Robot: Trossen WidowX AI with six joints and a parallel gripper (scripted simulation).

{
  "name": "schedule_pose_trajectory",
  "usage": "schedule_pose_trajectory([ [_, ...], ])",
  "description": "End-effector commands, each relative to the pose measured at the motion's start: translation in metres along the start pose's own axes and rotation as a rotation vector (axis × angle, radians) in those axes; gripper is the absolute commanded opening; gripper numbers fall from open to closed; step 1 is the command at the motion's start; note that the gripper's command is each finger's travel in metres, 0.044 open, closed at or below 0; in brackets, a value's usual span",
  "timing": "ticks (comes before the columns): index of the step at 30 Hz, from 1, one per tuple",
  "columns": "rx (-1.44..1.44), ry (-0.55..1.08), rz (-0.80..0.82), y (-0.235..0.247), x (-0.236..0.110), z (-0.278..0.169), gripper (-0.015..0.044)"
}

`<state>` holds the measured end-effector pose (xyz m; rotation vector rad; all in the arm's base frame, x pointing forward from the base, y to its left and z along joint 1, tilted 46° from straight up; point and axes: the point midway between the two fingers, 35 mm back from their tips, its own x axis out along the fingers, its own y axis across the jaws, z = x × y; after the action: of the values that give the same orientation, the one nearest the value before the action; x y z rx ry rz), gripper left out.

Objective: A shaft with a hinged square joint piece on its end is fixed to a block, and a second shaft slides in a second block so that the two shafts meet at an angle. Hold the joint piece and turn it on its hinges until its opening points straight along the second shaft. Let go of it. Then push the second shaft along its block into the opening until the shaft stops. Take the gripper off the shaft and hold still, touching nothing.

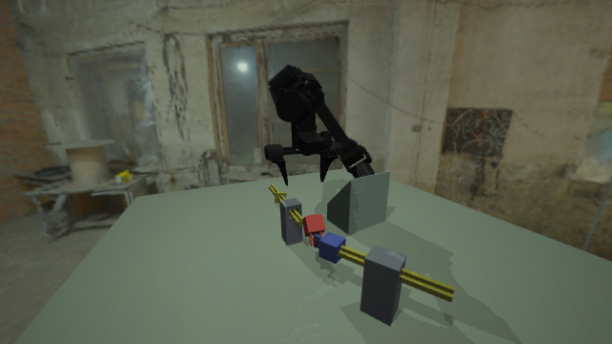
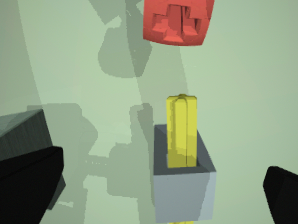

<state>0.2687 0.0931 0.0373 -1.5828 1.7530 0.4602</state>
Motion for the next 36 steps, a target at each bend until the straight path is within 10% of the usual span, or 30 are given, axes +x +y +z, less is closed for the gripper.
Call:
schedule_pose_trajectory([
  [1,-0.014,0.002,-0.005,-0.001,0.007,0.000,0.0440],
  [16,-0.013,0.006,-0.007,-0.002,0.078,-0.001,0.0440],
  [36,-0.011,0.001,-0.008,-0.001,0.079,0.062,0.0440],
])
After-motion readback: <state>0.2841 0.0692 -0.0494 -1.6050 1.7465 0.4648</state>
